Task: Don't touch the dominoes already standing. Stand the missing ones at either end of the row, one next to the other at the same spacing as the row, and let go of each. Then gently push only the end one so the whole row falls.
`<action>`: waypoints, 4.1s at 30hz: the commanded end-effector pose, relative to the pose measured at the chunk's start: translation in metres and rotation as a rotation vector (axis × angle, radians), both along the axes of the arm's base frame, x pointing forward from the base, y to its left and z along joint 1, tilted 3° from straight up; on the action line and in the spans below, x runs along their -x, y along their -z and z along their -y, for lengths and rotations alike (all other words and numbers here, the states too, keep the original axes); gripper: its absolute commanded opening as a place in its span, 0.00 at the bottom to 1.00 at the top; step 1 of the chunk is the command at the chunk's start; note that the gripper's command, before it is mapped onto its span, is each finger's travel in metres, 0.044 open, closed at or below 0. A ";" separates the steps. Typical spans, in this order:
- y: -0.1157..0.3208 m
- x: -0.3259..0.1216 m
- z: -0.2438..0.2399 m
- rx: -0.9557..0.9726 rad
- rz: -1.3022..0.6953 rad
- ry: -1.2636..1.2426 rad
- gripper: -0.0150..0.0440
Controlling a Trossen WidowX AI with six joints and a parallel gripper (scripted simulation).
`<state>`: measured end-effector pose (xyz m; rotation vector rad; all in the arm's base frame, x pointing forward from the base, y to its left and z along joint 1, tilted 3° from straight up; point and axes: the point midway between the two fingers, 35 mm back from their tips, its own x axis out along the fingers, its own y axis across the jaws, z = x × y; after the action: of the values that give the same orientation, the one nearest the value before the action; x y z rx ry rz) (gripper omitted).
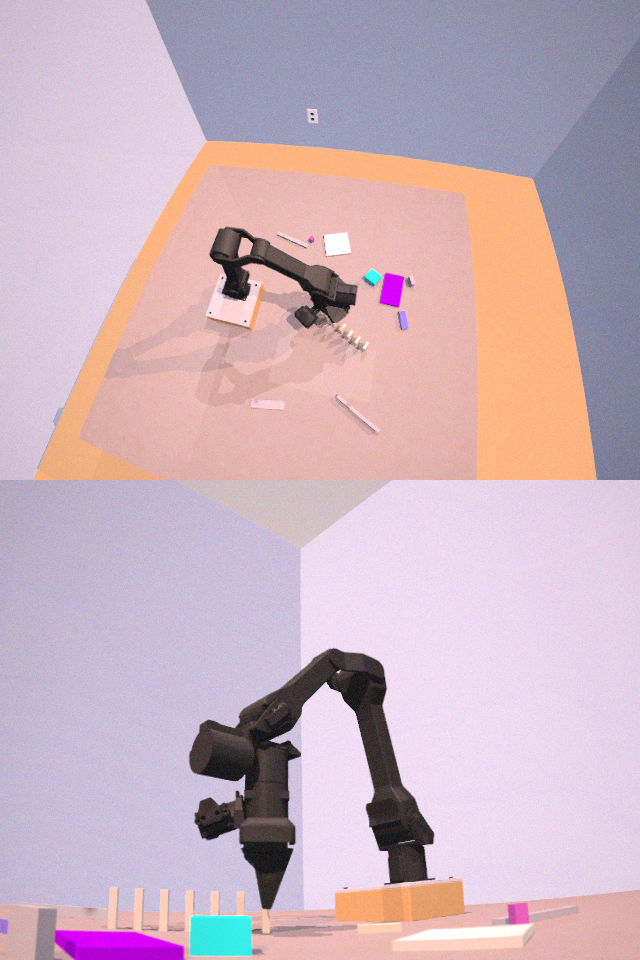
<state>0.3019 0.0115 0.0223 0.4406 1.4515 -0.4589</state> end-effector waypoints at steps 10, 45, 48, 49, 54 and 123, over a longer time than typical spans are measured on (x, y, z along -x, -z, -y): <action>-0.090 -0.002 -0.003 -0.001 0.001 -0.001 1.00; 0.000 0.065 -0.099 -0.026 -0.001 0.200 1.00; 0.021 0.066 -0.098 -0.026 -0.001 0.200 1.00; 0.022 0.066 -0.098 -0.026 -0.001 0.200 1.00; 0.023 0.068 -0.099 -0.026 -0.002 0.200 1.00; -0.124 0.070 -0.137 0.012 -0.016 -0.465 0.44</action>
<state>0.2324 0.1330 0.1442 0.3721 1.4792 -0.3703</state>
